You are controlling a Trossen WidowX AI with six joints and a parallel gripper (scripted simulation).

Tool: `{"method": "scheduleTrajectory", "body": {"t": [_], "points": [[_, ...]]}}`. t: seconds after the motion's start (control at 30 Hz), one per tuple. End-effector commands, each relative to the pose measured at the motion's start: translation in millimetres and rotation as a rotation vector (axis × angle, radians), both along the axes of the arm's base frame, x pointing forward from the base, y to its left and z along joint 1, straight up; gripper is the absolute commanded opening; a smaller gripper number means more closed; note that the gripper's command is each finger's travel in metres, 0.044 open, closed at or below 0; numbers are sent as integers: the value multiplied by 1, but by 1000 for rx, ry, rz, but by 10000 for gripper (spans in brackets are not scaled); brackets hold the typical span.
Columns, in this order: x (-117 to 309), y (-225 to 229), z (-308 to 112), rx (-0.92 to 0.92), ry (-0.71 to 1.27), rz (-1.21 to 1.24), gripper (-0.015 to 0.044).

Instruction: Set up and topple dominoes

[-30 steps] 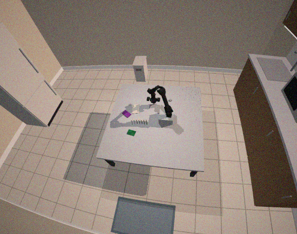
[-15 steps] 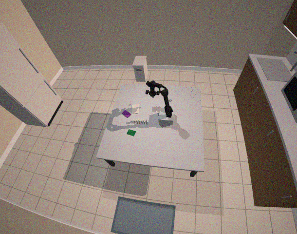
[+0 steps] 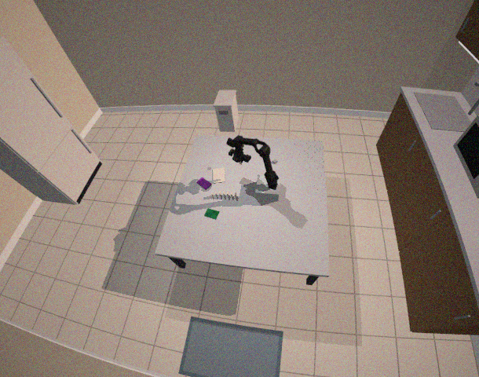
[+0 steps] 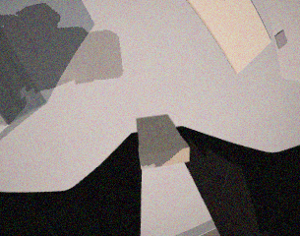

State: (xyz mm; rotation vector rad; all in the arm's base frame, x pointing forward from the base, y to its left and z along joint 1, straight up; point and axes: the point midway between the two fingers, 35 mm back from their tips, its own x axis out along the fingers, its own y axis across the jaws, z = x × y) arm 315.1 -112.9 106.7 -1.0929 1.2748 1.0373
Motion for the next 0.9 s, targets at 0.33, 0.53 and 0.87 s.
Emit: {"method": "scheduleTrajectory", "body": {"t": [0.33,0.53,0.87], "points": [[-18,155,-3,37,6,-725,107],[-40,200,-5,45,7,-972,107],[-66,238,-6,51,9,-1204,107]]}}
